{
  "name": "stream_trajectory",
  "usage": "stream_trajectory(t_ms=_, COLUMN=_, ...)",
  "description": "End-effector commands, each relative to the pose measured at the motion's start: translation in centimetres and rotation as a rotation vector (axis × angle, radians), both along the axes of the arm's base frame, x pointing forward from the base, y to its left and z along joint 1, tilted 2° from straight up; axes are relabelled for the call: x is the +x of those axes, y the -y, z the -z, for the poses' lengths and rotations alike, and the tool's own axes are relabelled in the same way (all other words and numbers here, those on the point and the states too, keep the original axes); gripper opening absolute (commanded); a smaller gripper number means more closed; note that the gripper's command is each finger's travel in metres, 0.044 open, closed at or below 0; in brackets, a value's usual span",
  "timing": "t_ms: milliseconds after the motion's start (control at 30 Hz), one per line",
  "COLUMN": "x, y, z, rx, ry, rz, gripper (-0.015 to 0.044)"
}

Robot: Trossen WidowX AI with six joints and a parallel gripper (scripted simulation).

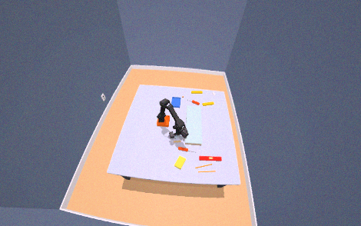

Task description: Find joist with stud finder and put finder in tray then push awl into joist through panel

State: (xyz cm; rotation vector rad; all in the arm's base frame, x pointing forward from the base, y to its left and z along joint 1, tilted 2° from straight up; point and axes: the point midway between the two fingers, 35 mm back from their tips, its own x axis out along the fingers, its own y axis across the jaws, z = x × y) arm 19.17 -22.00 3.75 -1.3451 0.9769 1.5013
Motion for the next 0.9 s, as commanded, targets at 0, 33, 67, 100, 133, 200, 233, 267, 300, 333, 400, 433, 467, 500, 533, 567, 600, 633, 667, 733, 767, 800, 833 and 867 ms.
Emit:
stream_trajectory(t_ms=0, x=0.0, y=-0.1, z=0.8, rx=0.007, ry=0.003, rz=-0.002, gripper=0.0440)
stream_trajectory(t_ms=33, x=0.0, y=-0.2, z=0.9, rx=0.007, ry=0.003, rz=-0.002, gripper=0.0440)
stream_trajectory(t_ms=67, x=0.0, y=-0.2, z=1.1, rx=0.007, ry=0.003, rz=-0.002, gripper=0.0440)
stream_trajectory(t_ms=100, x=0.0, y=-0.2, z=1.2, rx=0.007, ry=0.003, rz=-0.002, gripper=0.0440)
stream_trajectory(t_ms=133, x=0.0, y=-0.2, z=1.4, rx=0.007, ry=0.003, rz=-0.002, gripper=0.0440)
stream_trajectory(t_ms=200, x=0.0, y=-0.2, z=1.7, rx=0.007, ry=0.003, rz=-0.002, gripper=0.0440)
stream_trajectory(t_ms=233, x=-0.1, y=-0.2, z=1.9, rx=0.007, ry=0.003, rz=-0.002, gripper=0.0440)
stream_trajectory(t_ms=267, x=-0.1, y=-0.2, z=2.0, rx=0.007, ry=0.003, rz=-0.002, gripper=0.0440)
stream_trajectory(t_ms=300, x=-0.1, y=-0.2, z=2.2, rx=0.007, ry=0.003, rz=-0.002, gripper=0.0440)
stream_trajectory(t_ms=333, x=-0.1, y=-0.2, z=2.3, rx=0.007, ry=0.003, rz=-0.002, gripper=0.0440)
stream_trajectory(t_ms=400, x=-0.1, y=-0.2, z=2.3, rx=0.007, ry=0.003, rz=-0.002, gripper=0.0433)
stream_trajectory(t_ms=433, x=-0.1, y=-0.2, z=2.3, rx=0.007, ry=0.003, rz=-0.002, gripper=0.0427)
stream_trajectory(t_ms=467, x=-0.1, y=-0.2, z=2.3, rx=0.007, ry=0.003, rz=-0.002, gripper=0.0420)
stream_trajectory(t_ms=500, x=-0.1, y=-0.2, z=2.3, rx=0.007, ry=0.003, rz=-0.002, gripper=0.0413)
stream_trajectory(t_ms=533, x=-0.1, y=-0.2, z=2.3, rx=0.007, ry=0.003, rz=-0.002, gripper=0.0407)
stream_trajectory(t_ms=567, x=-0.1, y=-0.2, z=2.3, rx=0.007, ry=0.003, rz=-0.002, gripper=0.0400)
stream_trajectory(t_ms=600, x=-0.1, y=-0.2, z=2.3, rx=0.007, ry=0.003, rz=-0.002, gripper=0.0393)
stream_trajectory(t_ms=633, x=-0.1, y=-0.2, z=2.3, rx=0.007, ry=0.003, rz=-0.002, gripper=0.0387)
stream_trajectory(t_ms=667, x=-0.1, y=-0.2, z=2.3, rx=0.007, ry=0.003, rz=-0.002, gripper=0.0380)
stream_trajectory(t_ms=733, x=-0.1, y=-0.2, z=2.3, rx=0.007, ry=0.003, rz=-0.002, gripper=0.0367)
stream_trajectory(t_ms=767, x=-0.1, y=-0.2, z=2.3, rx=0.007, ry=0.003, rz=-0.002, gripper=0.0360)
stream_trajectory(t_ms=800, x=-0.1, y=-0.2, z=2.3, rx=0.007, ry=0.003, rz=-0.002, gripper=0.0353)
stream_trajectory(t_ms=833, x=-0.1, y=-0.2, z=2.3, rx=0.007, ry=0.003, rz=-0.002, gripper=0.0347)
stream_trajectory(t_ms=867, x=-0.1, y=-0.2, z=2.3, rx=0.007, ry=0.003, rz=-0.002, gripper=0.0340)
